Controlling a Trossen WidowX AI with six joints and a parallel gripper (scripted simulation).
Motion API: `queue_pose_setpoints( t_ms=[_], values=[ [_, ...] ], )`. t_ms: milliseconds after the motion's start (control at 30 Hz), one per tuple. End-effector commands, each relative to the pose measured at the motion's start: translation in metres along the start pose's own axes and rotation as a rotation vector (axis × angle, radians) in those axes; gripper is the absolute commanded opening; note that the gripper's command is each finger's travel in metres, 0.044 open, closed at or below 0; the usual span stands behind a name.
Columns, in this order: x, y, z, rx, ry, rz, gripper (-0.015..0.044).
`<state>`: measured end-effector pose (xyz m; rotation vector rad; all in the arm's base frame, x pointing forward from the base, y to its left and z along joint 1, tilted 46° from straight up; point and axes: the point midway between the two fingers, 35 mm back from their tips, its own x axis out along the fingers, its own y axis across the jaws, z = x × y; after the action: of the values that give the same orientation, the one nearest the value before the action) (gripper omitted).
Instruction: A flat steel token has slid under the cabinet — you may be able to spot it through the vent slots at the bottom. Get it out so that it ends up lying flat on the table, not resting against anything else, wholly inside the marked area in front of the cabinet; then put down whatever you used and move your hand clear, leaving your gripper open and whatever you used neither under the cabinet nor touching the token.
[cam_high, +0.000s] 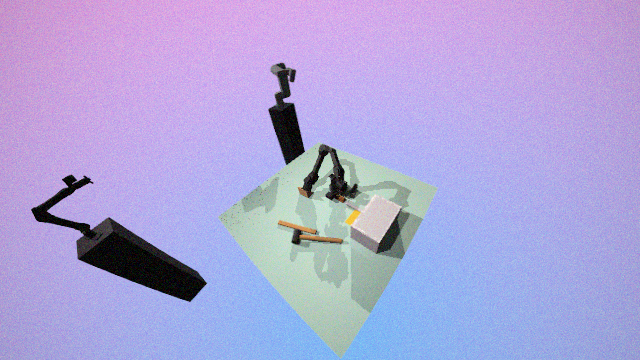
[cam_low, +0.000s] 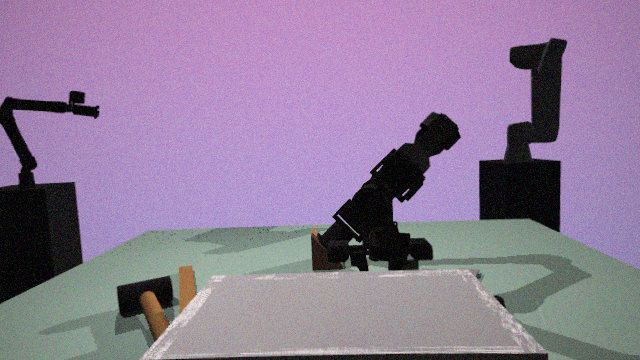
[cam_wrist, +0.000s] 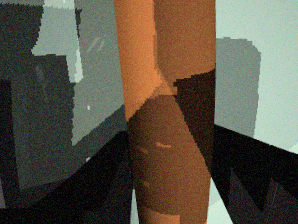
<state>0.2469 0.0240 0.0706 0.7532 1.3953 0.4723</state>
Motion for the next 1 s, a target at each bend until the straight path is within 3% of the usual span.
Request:
queue_pose_setpoints(
  t_ms=[0, 233, 400, 733, 967],
  values=[
    [0.0, 0.0, 0.0, 0.0, 0.0, 0.0, 0.02],
    [0.0, 0.0, 0.0, 0.0, 0.0, 0.0, 0.0148],
    [-0.019, -0.001, 0.003, 0.002, 0.003, -0.007, 0.027],
    [-0.085, 0.001, 0.006, 0.001, 0.017, -0.003, 0.027],
    [-0.08, 0.001, 0.007, -0.008, -0.003, -0.011, 0.0086]
  ],
)
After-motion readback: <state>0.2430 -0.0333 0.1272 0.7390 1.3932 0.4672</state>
